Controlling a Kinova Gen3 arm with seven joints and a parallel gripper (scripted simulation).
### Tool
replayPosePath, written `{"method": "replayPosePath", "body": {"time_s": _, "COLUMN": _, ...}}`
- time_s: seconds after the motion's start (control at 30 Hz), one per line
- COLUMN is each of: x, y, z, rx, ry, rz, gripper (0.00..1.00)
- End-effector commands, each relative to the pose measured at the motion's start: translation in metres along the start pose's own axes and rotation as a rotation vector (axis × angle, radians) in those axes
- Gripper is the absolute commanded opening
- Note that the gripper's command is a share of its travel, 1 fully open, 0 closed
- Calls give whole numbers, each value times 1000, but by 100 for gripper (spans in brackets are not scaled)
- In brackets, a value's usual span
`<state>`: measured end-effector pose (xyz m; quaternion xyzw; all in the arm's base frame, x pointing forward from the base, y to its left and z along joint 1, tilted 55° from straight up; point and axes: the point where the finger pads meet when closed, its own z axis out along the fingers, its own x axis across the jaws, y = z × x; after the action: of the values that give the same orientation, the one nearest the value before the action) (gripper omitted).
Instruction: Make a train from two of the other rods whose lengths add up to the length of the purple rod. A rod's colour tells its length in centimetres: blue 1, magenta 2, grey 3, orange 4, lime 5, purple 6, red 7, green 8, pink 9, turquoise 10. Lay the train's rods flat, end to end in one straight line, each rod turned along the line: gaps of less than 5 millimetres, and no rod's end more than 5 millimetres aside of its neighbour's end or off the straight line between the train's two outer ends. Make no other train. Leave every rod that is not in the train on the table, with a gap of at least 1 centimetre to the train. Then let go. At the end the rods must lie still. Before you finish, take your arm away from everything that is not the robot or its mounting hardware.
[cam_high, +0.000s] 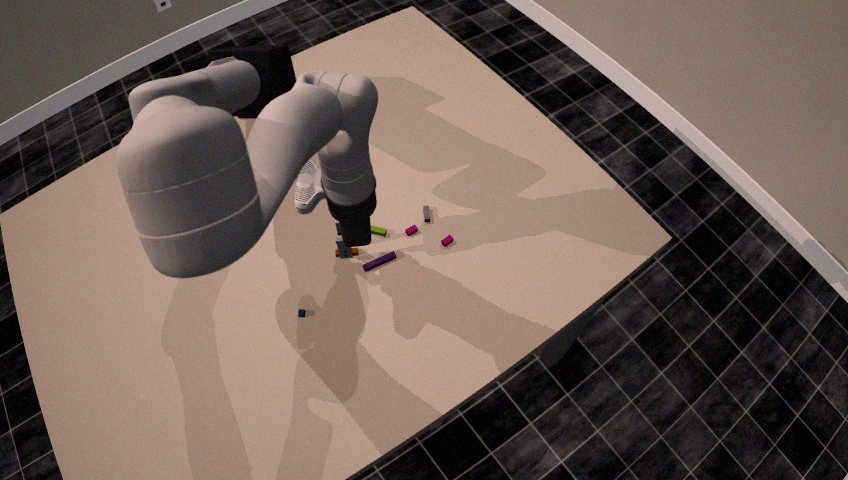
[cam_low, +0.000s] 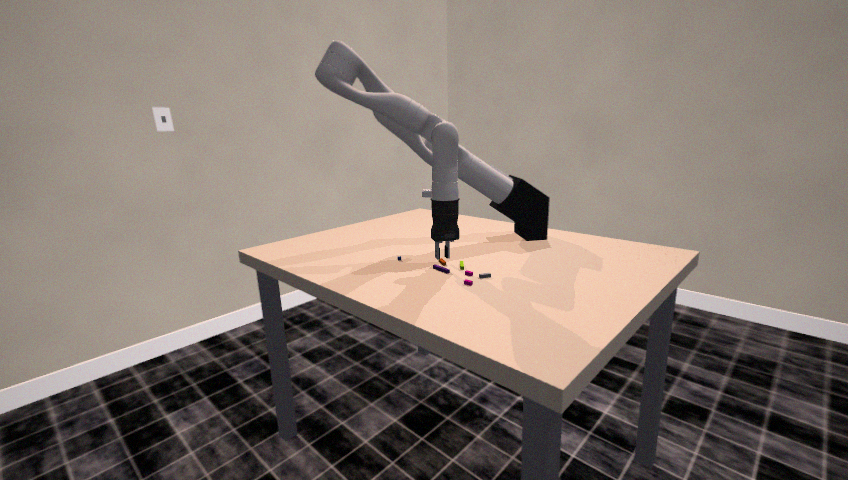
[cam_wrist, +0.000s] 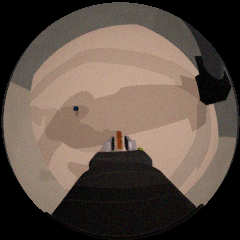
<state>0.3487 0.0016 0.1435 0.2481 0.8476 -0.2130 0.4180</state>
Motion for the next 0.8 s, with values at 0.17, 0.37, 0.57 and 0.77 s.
{"method": "replayPosePath", "body": {"time_s": 0.17, "x": 3, "y": 3, "z": -1, "rx": -7, "ry": 6, "rz": 8, "gripper": 54}}
{"method": "replayPosePath", "body": {"time_s": 0.37, "x": 3, "y": 3, "z": -1, "rx": -7, "ry": 6, "rz": 8, "gripper": 54}}
{"method": "replayPosePath", "body": {"time_s": 0.57, "x": 3, "y": 4, "z": 0, "rx": -9, "ry": 5, "rz": 7, "gripper": 54}}
{"method": "replayPosePath", "body": {"time_s": 0.77, "x": 3, "y": 3, "z": 4, "rx": -8, "ry": 5, "rz": 5, "gripper": 54}}
